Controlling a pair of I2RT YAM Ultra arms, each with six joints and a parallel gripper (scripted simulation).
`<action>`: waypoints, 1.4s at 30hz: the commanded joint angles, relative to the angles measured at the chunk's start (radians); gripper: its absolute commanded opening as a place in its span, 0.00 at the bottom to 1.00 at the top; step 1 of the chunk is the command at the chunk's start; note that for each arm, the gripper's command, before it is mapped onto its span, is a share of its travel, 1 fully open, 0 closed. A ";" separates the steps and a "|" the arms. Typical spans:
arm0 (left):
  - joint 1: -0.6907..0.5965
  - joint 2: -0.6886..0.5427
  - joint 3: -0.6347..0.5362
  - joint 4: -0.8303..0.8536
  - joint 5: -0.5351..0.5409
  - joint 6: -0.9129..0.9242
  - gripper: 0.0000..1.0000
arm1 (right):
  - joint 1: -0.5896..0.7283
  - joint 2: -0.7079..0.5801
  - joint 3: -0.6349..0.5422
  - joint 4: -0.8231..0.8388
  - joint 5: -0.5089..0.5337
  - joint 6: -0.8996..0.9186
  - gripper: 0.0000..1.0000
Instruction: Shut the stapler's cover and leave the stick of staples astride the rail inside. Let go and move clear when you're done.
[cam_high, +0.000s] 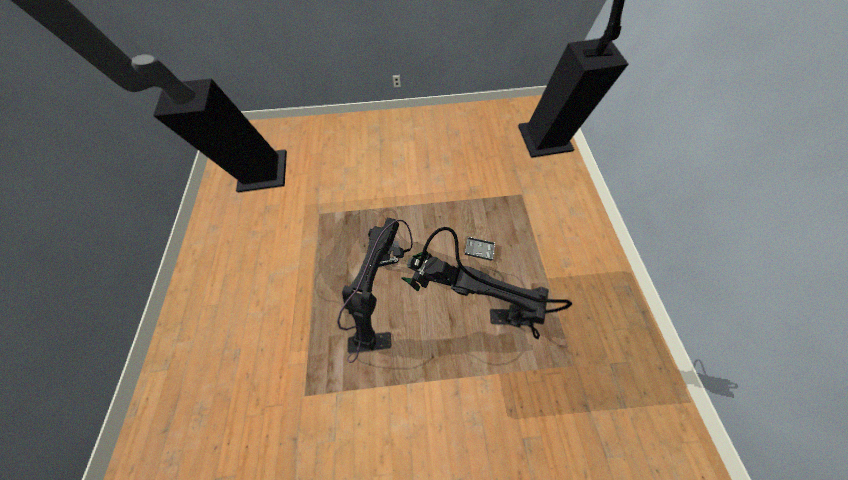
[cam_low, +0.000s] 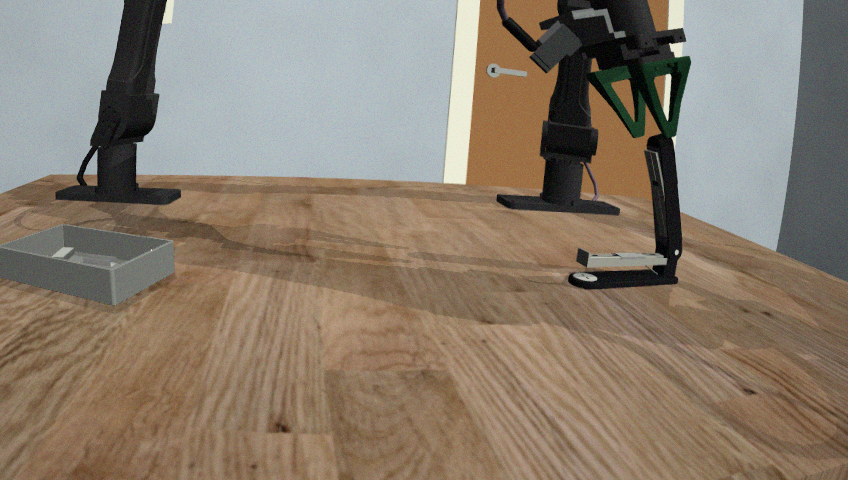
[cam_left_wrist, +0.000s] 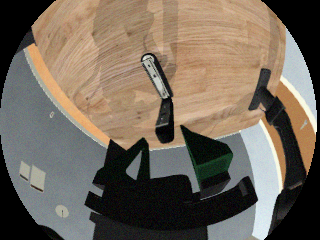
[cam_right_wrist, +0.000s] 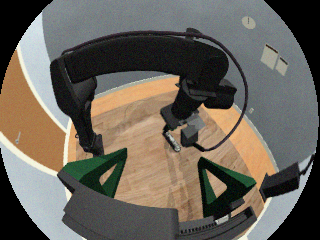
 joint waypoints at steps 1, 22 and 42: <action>0.017 -0.030 0.028 0.025 -0.021 0.007 0.50 | -0.004 -0.005 0.023 -0.009 -0.001 -0.004 1.00; 0.416 -0.100 -0.128 0.088 0.680 0.409 0.50 | -0.004 -0.005 0.023 -0.009 -0.001 -0.004 1.00; 0.641 -0.074 -0.242 0.065 1.115 0.701 0.50 | -0.004 -0.005 0.023 -0.009 -0.001 -0.004 1.00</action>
